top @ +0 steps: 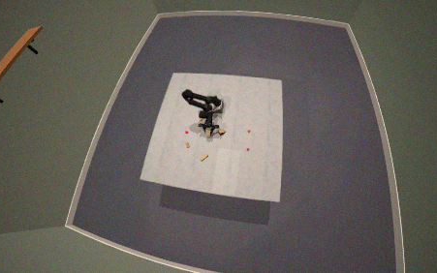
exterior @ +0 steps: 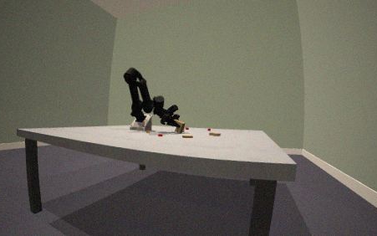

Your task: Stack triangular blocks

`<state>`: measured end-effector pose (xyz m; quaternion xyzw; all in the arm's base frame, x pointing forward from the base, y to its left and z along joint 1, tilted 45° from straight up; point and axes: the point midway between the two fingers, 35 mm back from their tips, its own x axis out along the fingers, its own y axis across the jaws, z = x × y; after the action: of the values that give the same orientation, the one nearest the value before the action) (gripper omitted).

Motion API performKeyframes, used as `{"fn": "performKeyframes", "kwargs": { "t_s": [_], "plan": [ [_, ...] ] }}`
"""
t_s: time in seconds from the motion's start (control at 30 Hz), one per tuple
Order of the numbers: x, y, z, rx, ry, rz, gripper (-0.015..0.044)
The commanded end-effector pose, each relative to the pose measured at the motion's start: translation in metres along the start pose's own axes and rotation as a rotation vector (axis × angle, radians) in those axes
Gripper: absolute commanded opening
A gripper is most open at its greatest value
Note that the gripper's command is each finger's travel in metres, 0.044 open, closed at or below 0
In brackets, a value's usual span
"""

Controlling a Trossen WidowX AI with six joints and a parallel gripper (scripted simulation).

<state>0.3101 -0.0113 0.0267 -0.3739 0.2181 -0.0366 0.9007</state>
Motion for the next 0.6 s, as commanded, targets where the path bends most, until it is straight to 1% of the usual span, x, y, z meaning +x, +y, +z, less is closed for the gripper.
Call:
{"fn": "performKeyframes", "kwargs": {
  "t_s": [0.0, 0.37, 0.57],
  "plan": [
    [0.0007, -0.0008, 0.0000, 0.004, 0.004, -0.004, 0.0157],
    [0.0007, -0.0008, 0.0000, 0.004, 0.004, -0.004, 0.0440],
    [0.0007, -0.0008, 0.0000, 0.004, 0.004, -0.004, 0.0440]
  ]
}}
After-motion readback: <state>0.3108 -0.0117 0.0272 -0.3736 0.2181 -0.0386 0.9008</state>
